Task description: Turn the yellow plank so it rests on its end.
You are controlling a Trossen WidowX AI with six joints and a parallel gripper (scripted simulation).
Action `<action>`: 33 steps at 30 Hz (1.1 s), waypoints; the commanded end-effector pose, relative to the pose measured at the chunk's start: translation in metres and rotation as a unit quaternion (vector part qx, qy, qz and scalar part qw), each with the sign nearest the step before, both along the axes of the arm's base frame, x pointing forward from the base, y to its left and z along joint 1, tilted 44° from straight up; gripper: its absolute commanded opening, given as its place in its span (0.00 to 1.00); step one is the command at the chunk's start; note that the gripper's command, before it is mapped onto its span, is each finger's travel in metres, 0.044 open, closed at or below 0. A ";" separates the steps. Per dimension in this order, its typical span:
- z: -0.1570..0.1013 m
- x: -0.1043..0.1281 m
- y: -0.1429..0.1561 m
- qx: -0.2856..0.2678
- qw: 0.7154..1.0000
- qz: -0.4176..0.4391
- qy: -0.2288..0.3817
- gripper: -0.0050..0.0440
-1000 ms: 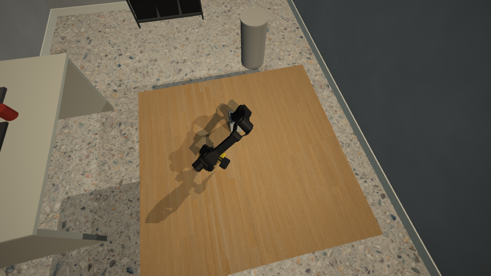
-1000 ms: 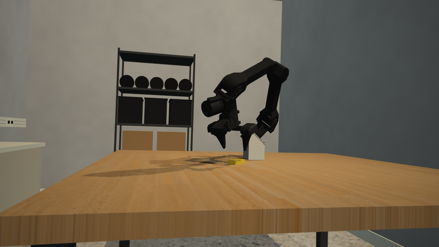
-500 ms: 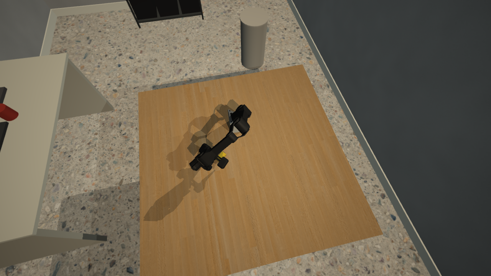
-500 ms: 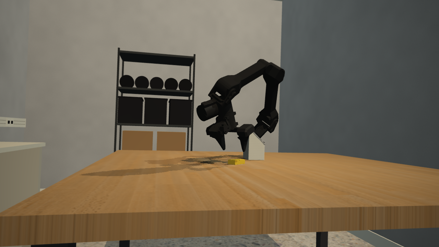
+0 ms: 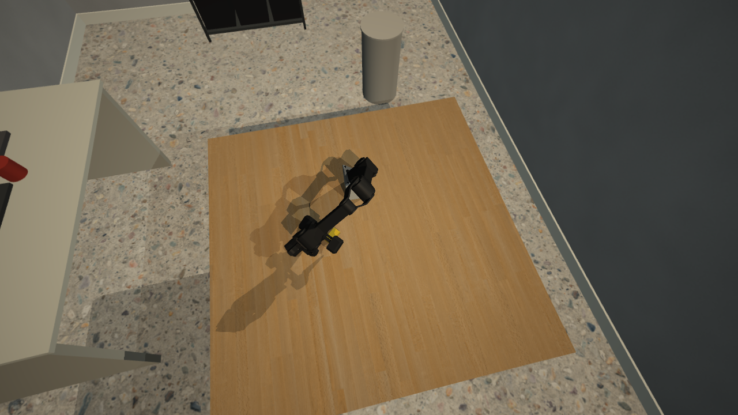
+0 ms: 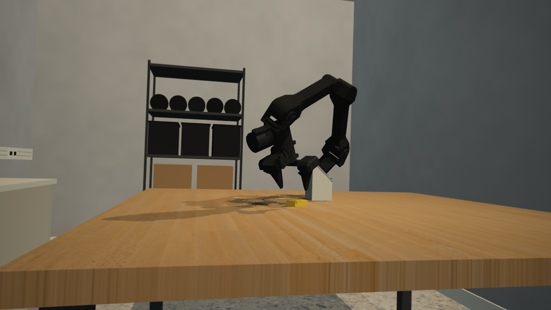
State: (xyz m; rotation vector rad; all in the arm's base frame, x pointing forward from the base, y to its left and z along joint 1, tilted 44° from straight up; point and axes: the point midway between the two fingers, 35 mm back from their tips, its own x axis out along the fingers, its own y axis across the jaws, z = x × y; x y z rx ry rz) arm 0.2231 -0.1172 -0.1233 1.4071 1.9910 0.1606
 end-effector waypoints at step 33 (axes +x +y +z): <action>-0.020 -0.005 0.041 -0.004 1.000 -0.003 -0.006 1.00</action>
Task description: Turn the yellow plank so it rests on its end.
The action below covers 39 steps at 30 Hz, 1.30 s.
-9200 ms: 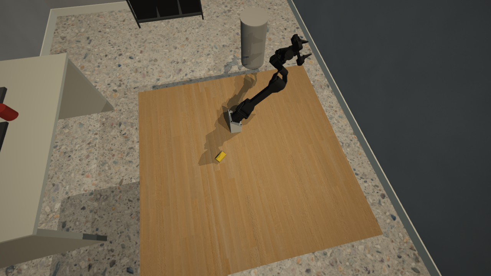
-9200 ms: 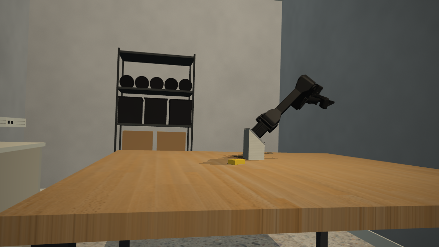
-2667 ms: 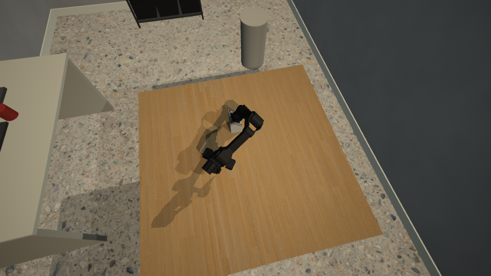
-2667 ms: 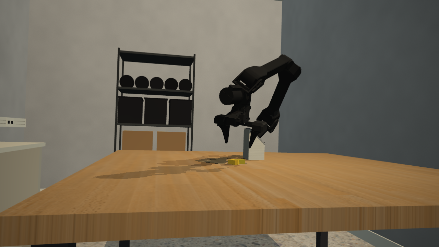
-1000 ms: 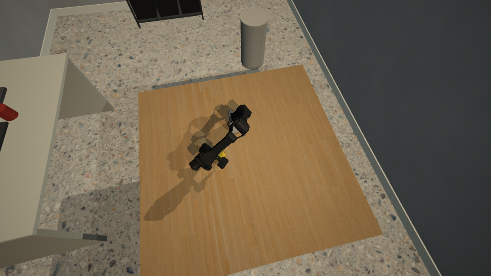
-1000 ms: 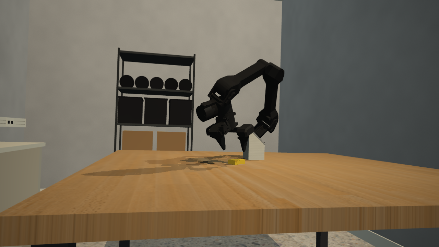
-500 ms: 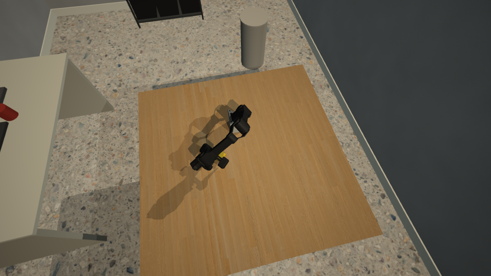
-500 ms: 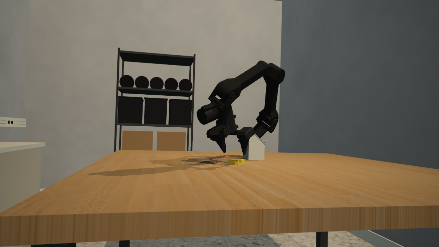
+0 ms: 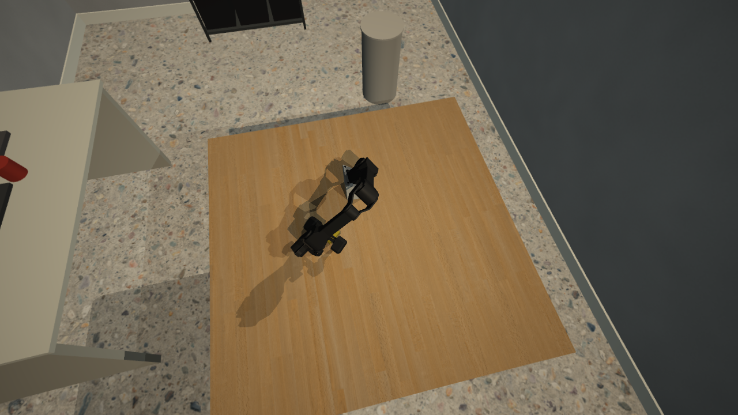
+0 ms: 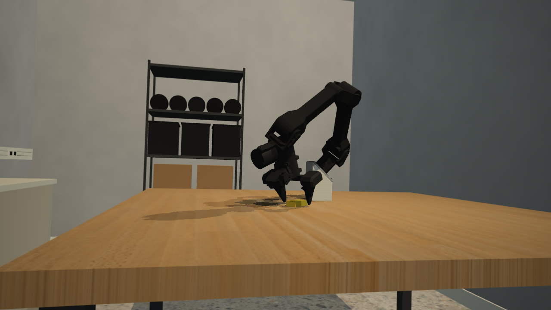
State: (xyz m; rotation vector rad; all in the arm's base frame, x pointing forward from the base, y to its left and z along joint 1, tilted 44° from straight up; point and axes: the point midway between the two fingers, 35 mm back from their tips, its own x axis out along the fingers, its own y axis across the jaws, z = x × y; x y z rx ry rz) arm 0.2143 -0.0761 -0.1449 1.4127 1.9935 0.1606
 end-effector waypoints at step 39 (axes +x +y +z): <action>0.002 0.005 -0.001 -0.007 1.000 -0.001 -0.010 0.36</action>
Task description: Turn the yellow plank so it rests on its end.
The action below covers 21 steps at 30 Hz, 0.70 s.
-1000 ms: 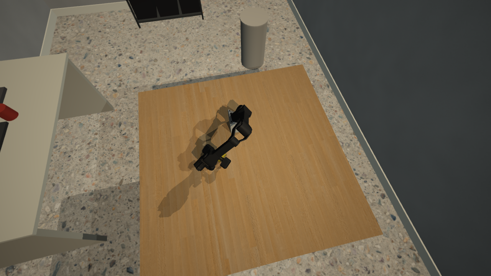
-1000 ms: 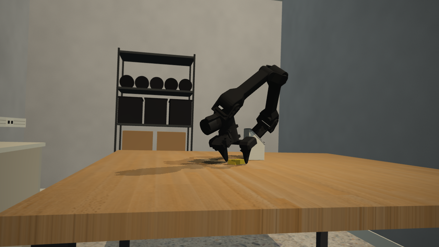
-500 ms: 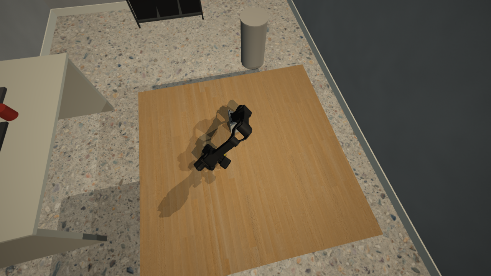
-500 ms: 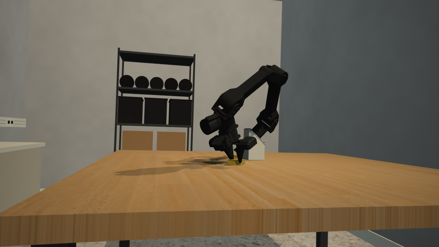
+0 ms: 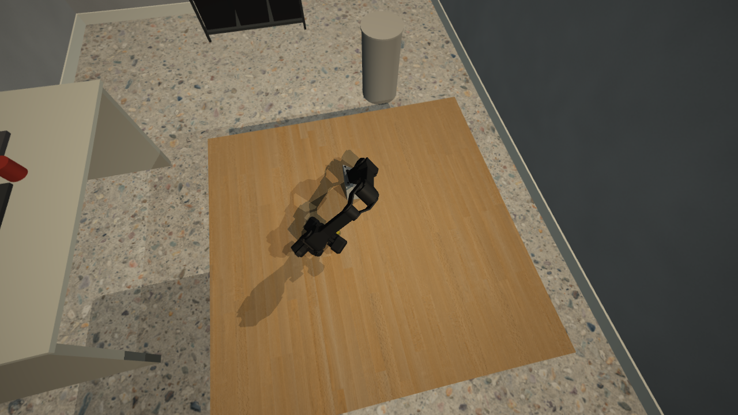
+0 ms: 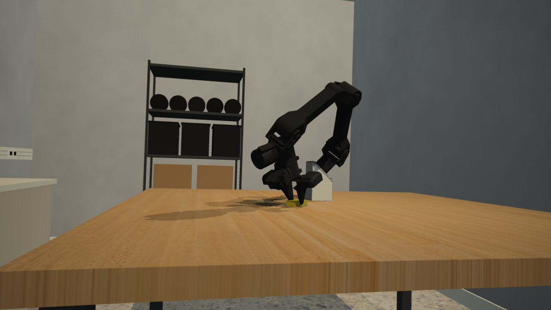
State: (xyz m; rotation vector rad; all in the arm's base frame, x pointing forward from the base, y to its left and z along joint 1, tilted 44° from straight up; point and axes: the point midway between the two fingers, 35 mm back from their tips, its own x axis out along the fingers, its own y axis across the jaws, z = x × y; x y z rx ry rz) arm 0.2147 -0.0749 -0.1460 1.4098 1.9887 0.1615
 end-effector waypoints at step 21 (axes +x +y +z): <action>0.031 0.004 -0.032 -0.014 1.000 0.000 -0.015 0.36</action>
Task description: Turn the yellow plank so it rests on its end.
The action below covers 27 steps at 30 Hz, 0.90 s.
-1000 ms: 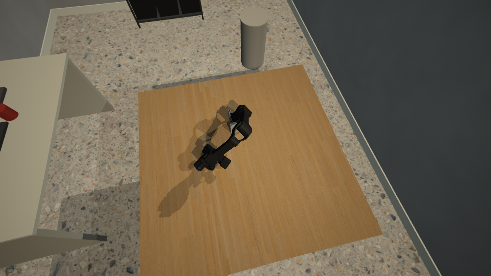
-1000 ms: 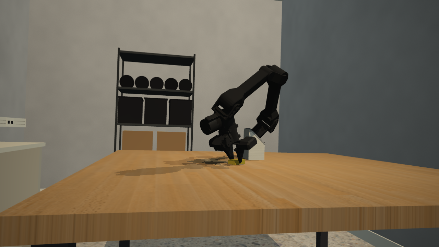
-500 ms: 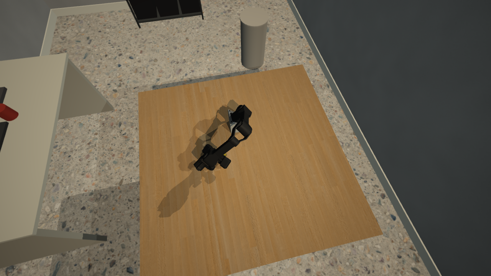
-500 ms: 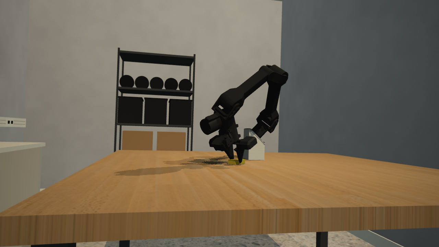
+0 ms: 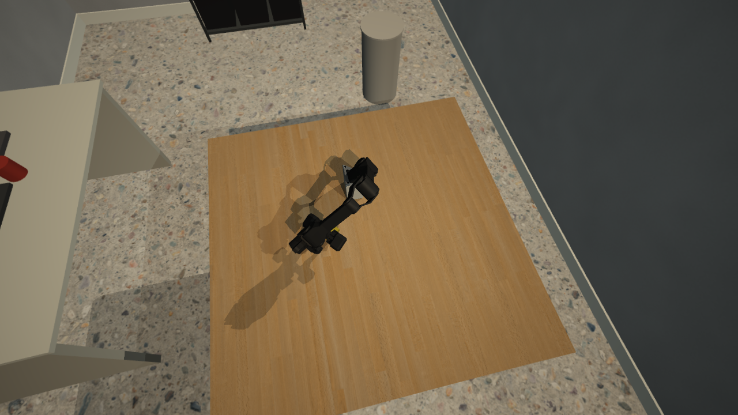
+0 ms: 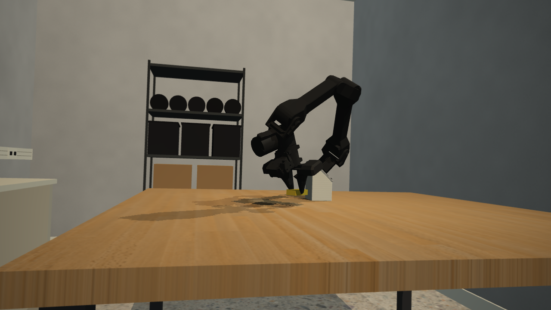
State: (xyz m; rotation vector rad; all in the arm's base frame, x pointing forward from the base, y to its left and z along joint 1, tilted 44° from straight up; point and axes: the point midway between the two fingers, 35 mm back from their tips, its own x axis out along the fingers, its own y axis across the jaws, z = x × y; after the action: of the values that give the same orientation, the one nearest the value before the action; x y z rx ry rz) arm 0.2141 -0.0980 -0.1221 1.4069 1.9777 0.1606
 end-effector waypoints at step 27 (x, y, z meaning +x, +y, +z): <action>0.005 -0.011 -0.007 0.037 0.876 -0.356 0.323 0.36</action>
State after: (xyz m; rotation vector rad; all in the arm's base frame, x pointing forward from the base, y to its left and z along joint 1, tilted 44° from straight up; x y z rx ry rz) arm 0.2019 -0.0999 -0.1223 2.2226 1.8909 -0.4795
